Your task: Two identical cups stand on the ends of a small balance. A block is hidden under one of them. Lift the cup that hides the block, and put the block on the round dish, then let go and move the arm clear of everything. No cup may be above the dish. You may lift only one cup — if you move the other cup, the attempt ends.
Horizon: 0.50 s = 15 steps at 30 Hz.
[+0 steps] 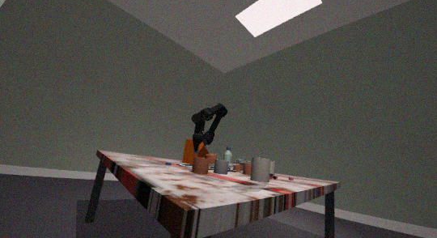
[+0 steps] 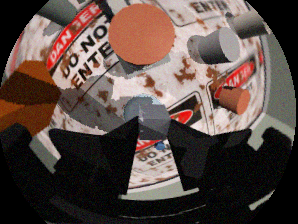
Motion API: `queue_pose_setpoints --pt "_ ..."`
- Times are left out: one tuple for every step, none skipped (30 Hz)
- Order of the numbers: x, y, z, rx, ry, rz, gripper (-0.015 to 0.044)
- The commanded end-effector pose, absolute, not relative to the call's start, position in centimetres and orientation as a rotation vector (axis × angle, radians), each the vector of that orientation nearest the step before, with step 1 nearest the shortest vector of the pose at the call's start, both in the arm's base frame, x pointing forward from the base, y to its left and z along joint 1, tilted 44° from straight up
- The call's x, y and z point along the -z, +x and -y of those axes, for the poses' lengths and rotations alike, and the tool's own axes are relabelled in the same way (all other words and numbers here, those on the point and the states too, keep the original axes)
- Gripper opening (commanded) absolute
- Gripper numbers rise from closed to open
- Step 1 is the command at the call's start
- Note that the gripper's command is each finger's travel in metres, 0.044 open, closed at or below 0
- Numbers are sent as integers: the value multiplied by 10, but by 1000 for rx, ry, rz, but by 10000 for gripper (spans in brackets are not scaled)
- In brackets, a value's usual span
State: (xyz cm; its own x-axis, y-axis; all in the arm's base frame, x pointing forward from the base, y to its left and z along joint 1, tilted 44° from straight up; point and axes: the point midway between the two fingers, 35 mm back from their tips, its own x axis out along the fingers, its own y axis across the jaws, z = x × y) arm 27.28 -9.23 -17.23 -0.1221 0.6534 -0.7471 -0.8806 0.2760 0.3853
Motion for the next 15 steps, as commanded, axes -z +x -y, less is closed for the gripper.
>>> queue_pose_setpoints --pt "196 251 102 -1353 -280 -1039 0" --pt "200 247 103 -1355 -279 -1037 0" --pt "201 246 103 -1356 -278 -1037 0" --pt "201 246 103 -1356 -278 -1037 0" --pt "202 246 102 -1356 -278 -1037 0" --pt "203 246 101 -1356 -278 -1037 0" --pt "206 246 98 -1356 -278 -1036 0" --pt "209 245 95 -1356 -278 -1036 0" --pt "213 245 92 -1356 -278 -1036 0" --pt "218 244 88 -1357 -278 -1036 0" --pt "223 243 83 -1357 -278 -1035 0" --pt "228 242 78 -1357 -277 -1035 0" --pt "230 241 76 -1357 -277 -1035 0" --pt "231 241 75 -1357 -277 -1035 0" --pt "231 241 75 -1357 -277 -1035 0"
